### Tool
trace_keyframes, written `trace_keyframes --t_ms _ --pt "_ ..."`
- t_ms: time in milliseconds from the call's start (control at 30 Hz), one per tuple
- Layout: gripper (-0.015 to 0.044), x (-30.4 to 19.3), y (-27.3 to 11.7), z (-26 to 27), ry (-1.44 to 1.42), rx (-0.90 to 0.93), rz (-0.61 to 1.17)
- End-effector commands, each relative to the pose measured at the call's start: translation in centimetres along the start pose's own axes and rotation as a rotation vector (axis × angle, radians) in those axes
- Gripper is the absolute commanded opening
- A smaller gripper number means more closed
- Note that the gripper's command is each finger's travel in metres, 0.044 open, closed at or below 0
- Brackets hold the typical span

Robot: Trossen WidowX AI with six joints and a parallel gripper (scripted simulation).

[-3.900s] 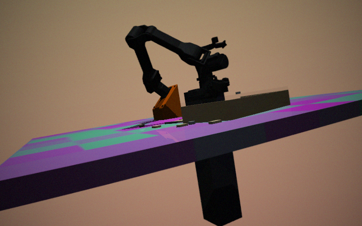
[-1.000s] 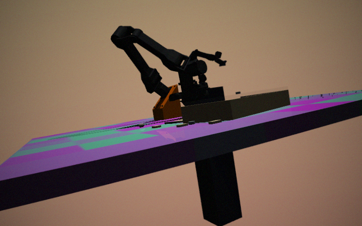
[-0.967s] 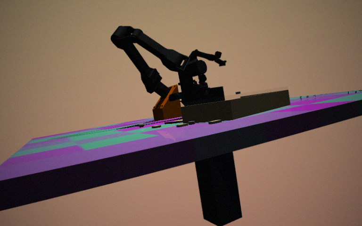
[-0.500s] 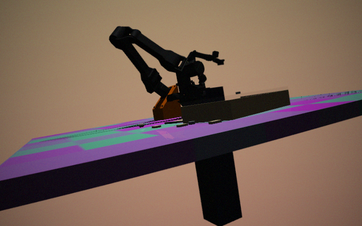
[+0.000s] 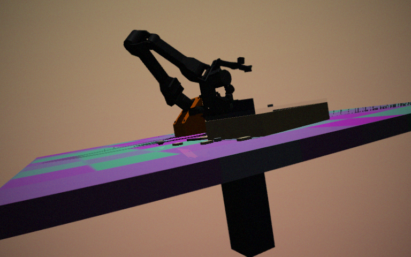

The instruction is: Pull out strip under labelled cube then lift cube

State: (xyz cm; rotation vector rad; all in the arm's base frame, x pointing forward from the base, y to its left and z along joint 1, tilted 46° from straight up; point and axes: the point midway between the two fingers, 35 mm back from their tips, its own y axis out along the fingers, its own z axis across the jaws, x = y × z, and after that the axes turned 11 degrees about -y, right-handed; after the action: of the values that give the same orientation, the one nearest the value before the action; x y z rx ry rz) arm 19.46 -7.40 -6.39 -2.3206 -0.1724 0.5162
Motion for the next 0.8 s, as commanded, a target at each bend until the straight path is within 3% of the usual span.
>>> trace_keyframes --t_ms 0,600,767 --pt "0.0000 -1.2 0.6 0.4 -0.011 0.010 0.035" --pt "0.0000 -1.2 0.6 0.4 -0.011 0.010 0.035" --pt "0.0000 0.3 -3.5 0.0 -0.009 0.012 0.026"
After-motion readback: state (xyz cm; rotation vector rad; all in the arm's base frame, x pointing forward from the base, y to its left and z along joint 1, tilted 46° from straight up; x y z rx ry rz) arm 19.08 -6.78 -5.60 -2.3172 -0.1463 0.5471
